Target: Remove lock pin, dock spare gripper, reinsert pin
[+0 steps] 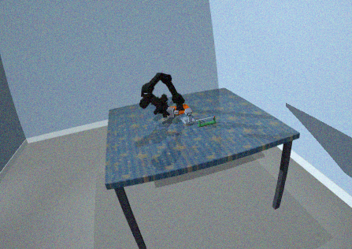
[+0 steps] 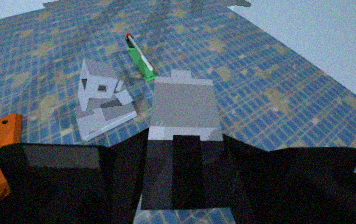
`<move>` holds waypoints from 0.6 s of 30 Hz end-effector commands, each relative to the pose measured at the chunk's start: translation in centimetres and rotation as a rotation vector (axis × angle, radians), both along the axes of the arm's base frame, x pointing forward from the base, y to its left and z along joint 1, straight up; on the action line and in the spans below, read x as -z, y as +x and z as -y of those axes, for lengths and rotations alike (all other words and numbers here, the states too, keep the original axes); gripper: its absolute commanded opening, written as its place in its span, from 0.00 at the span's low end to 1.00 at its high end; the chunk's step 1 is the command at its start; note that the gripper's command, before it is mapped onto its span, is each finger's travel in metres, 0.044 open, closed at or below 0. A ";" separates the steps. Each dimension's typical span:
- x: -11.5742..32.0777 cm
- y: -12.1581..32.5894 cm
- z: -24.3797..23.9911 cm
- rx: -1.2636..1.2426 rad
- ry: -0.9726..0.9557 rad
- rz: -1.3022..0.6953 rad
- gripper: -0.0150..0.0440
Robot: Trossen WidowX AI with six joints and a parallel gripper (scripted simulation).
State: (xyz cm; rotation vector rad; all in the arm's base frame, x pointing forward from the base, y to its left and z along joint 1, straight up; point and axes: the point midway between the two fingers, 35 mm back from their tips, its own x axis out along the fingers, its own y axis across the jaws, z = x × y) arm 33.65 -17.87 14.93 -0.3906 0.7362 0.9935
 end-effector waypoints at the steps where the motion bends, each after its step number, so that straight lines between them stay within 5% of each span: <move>1: -1.0 0.0 -0.2 0.011 0.007 0.009 0.25; 18: -1.1 -0.5 -2.1 0.035 -0.017 -0.090 0.25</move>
